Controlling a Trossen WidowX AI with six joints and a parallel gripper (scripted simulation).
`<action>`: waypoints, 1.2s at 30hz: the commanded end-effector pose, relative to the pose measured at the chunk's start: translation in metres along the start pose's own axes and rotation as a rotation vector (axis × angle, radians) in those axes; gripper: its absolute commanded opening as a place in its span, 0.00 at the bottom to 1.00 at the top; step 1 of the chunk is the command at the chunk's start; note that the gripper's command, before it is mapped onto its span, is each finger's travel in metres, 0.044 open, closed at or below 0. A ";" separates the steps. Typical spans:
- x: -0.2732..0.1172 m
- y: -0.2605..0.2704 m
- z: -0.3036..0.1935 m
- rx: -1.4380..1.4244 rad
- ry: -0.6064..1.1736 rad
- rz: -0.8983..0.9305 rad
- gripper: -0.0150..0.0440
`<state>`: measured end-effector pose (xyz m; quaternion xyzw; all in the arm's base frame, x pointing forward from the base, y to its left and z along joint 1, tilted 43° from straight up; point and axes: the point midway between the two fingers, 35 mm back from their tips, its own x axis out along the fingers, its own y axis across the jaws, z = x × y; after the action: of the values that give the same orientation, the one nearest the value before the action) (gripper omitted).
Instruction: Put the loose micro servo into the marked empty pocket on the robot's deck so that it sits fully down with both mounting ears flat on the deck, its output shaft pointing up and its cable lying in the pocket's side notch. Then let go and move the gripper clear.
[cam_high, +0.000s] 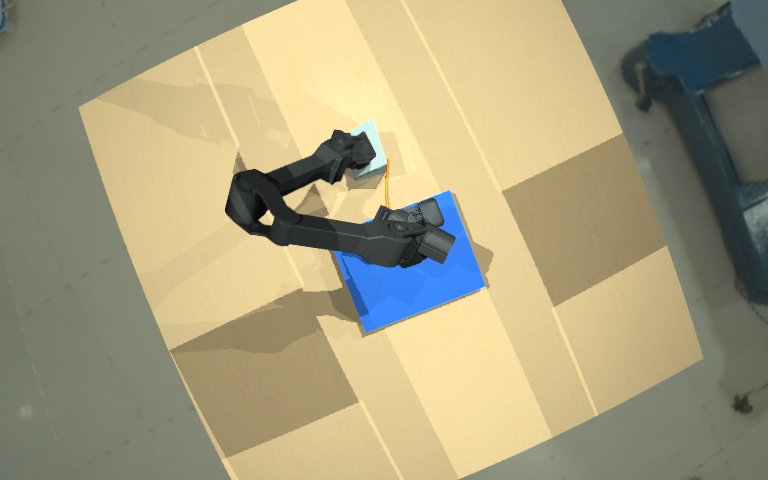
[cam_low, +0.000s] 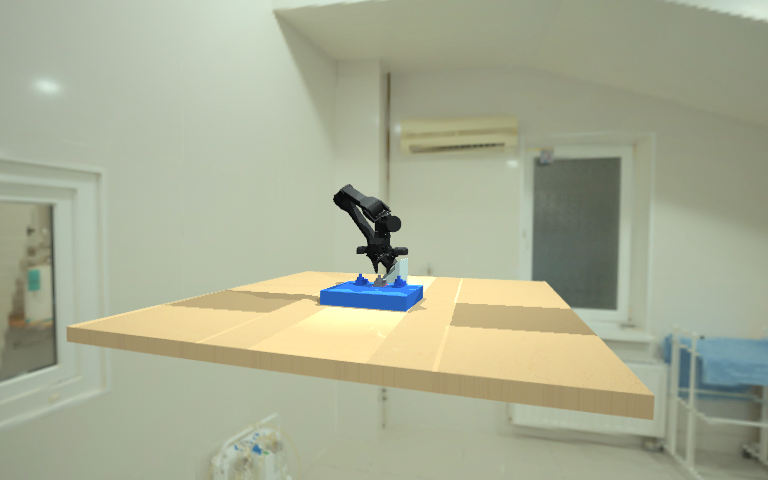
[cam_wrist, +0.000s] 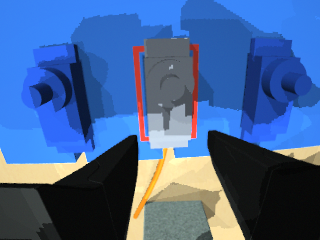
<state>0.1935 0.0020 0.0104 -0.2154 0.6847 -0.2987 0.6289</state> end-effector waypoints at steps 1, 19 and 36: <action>-0.002 0.000 0.004 -0.001 0.000 0.000 0.66; -0.069 -0.002 0.110 0.011 0.003 0.004 1.00; -0.114 -0.004 0.101 0.025 -0.004 0.012 1.00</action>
<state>0.3074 0.0609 0.0929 -0.2067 0.6804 -0.3018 0.6350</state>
